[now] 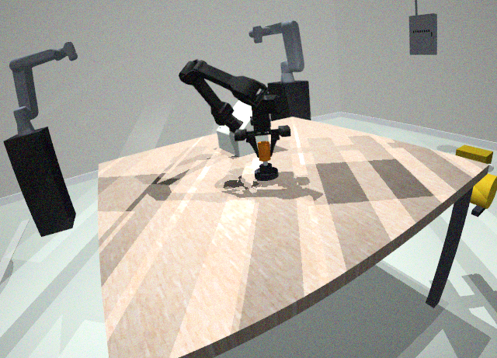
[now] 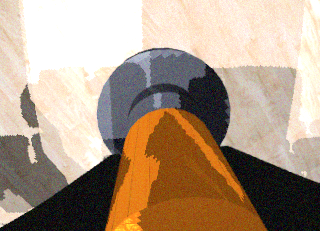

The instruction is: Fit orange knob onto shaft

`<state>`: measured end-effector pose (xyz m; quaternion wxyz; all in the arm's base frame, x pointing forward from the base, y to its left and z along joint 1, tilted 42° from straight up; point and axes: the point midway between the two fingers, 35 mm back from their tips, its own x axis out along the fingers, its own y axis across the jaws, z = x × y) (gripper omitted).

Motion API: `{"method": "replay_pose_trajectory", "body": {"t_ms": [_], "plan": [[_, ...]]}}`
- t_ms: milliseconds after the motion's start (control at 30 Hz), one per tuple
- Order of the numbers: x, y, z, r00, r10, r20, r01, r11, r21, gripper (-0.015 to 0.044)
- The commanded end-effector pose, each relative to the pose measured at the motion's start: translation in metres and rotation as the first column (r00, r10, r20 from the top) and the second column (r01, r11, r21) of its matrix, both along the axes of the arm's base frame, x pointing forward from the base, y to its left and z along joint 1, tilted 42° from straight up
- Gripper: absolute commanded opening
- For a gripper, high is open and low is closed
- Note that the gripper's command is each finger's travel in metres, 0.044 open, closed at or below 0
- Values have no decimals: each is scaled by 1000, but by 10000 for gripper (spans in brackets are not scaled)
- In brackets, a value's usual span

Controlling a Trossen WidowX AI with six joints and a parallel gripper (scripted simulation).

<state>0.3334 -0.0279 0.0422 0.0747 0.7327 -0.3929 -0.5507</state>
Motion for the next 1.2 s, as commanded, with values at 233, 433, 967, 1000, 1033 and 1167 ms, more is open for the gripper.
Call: {"method": "replay_pose_trajectory", "body": {"t_ms": [233,433,967,1000,1033,1167], "plan": [[0,-1,-2,992,94,-80,-95,995,-7,0],[0,-2,-2,992,94,-80,-95,995,-7,0],[2,1,1,958,215,-190,-220,976,-4,0],[2,1,0,949,236,-210,-242,970,-2,0],[2,0,0,945,244,-216,-250,968,-1,0],[1,0,-1,945,244,-217,-250,968,-1,0]]}}
